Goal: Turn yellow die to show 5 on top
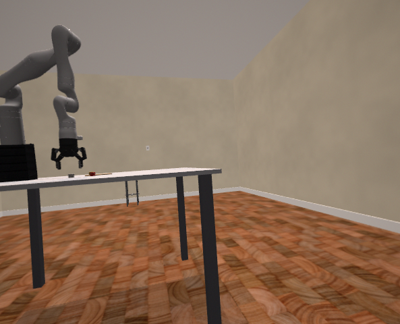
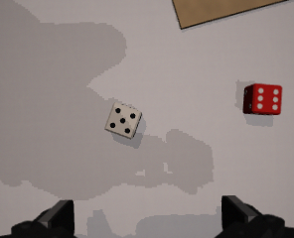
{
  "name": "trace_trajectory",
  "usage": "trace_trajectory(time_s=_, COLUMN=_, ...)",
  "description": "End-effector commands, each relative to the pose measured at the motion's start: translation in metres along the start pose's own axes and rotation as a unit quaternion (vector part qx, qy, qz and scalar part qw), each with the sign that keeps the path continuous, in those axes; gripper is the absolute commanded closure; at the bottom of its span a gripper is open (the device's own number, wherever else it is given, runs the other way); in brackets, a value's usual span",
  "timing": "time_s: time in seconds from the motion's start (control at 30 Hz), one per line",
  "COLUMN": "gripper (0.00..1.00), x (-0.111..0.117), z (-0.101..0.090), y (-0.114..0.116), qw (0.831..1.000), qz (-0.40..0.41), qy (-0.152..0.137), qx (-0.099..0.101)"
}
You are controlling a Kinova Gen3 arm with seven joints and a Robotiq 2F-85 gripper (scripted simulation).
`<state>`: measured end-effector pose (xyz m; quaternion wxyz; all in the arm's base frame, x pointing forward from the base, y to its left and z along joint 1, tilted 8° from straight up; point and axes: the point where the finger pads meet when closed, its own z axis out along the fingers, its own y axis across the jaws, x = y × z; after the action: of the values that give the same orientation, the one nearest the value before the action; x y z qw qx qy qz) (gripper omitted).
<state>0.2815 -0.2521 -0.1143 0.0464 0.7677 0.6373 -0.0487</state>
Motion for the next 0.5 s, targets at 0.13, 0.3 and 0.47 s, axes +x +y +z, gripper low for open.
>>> trace_trajectory(time_s=0.13, gripper=0.0, x=0.005, z=-0.001, y=0.033, qw=1.0, qz=-0.009, qy=-0.003, qx=-0.006)
trace_trajectory(time_s=0.3, gripper=0.0, x=0.009, z=-0.001, y=0.062, qw=1.0, qz=-0.009, qy=-0.003, qx=-0.006)
trace_trajectory(time_s=0.47, gripper=0.0, x=0.011, z=-0.002, y=0.079, qw=1.0, qz=-0.009, qy=-0.003, qx=-0.006)
